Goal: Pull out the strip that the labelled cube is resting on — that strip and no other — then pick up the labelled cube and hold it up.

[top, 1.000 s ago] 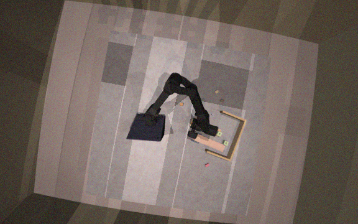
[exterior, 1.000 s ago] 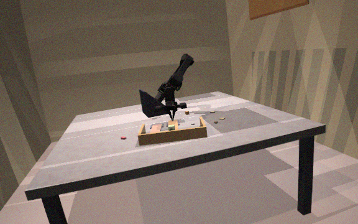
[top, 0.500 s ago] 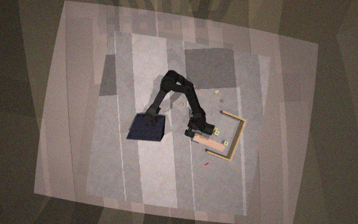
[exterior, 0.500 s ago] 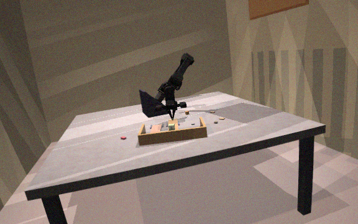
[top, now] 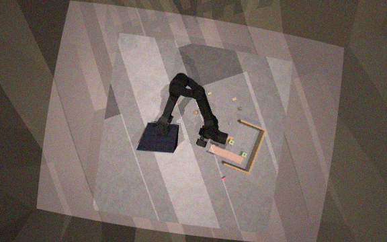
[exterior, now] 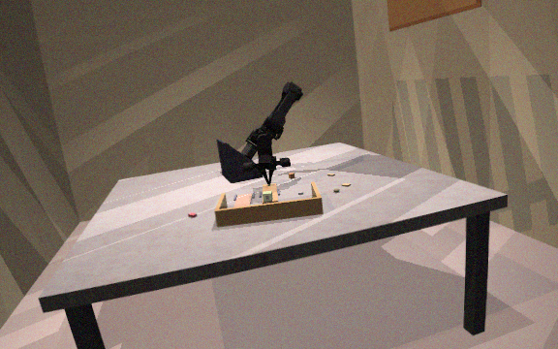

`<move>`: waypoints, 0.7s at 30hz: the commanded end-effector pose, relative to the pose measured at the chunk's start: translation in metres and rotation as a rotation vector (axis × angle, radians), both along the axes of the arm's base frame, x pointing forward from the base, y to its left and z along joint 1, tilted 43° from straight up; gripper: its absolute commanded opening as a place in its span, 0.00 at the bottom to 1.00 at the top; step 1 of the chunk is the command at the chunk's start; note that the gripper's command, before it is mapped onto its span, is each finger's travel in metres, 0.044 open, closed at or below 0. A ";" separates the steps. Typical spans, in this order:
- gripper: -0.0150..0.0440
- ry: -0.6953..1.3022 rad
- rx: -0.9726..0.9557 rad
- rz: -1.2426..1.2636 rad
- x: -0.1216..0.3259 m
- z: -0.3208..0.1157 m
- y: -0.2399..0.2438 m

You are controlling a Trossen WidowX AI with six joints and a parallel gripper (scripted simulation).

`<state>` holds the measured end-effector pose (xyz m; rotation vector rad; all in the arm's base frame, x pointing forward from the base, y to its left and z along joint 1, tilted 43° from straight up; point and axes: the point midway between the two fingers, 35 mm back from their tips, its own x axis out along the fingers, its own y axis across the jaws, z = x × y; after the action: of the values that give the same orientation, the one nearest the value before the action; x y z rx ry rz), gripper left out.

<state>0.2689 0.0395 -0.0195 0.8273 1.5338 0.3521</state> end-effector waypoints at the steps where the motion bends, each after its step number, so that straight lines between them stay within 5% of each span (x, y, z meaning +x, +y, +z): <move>1: 0.25 0.027 0.010 0.004 -0.014 -0.001 0.006; 21: 0.25 0.029 0.010 0.004 -0.041 0.004 0.013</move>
<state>0.2401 0.0471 -0.0139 0.8275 1.5333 0.3519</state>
